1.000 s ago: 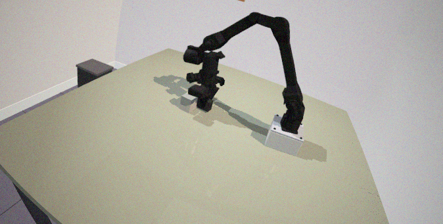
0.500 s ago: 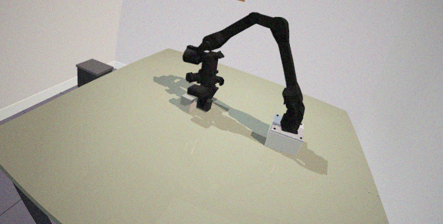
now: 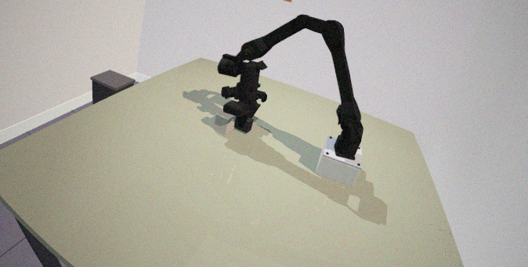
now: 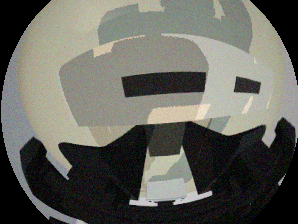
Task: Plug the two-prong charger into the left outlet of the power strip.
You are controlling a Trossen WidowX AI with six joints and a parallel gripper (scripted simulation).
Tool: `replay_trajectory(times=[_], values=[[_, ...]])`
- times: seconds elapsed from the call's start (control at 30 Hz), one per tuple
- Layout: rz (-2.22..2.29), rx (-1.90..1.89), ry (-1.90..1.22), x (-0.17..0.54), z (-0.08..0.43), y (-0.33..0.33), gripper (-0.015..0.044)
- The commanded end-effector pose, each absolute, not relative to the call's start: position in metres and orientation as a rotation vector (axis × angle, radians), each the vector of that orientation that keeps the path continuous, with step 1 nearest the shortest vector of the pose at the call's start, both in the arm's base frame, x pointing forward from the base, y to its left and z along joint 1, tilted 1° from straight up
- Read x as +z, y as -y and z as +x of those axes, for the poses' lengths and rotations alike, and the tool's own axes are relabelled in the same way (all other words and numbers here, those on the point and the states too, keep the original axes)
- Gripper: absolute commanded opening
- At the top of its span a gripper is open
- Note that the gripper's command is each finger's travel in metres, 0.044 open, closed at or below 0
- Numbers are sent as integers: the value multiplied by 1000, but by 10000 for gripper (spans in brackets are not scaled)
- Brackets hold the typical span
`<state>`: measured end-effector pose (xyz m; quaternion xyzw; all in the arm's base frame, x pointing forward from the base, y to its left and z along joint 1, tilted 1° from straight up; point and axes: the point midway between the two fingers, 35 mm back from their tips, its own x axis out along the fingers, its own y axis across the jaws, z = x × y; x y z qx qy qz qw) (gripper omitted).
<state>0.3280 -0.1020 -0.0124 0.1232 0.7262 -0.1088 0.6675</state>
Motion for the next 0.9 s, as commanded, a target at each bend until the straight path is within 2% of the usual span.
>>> replay_trajectory(times=[0.0, 0.3, 0.87], values=[[277, -246, -1635, -12, 329, 102, 210], [277, -246, -1635, -12, 329, 102, 440], [276, -246, -1624, -13, 325, 101, 440]])
